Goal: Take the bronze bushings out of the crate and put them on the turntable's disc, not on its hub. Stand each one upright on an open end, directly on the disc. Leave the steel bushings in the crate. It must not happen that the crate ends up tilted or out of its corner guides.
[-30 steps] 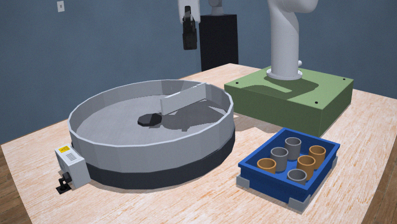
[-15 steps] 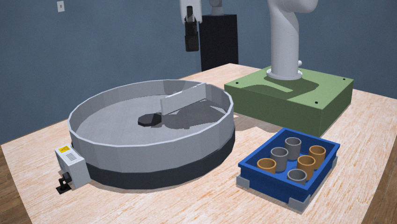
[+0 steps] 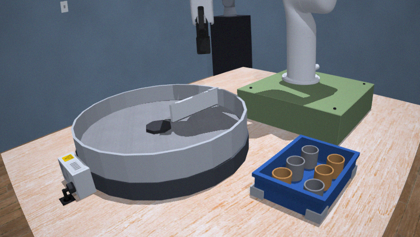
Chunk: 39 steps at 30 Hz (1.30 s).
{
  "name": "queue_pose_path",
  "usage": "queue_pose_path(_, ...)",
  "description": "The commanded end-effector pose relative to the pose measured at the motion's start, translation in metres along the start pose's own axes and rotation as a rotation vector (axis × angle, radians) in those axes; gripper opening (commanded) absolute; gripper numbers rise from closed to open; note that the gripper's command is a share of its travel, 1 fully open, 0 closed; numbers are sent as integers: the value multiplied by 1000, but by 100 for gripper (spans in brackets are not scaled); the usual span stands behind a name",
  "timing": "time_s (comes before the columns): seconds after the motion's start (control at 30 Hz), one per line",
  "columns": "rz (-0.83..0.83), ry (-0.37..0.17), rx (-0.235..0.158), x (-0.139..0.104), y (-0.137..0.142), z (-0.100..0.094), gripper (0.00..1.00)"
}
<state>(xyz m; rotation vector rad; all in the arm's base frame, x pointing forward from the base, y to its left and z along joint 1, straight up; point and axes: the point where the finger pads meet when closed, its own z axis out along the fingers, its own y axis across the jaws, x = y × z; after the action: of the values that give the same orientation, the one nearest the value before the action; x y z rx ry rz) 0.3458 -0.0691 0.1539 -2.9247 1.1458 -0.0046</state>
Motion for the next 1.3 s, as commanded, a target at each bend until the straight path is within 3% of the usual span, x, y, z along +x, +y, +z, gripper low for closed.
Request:
queue_pose_path(0.0, 0, 3, 2, 1, -1, -1, 13)
queue_pose_path(1.27, 0, 3, 2, 1, -1, -1, 17)
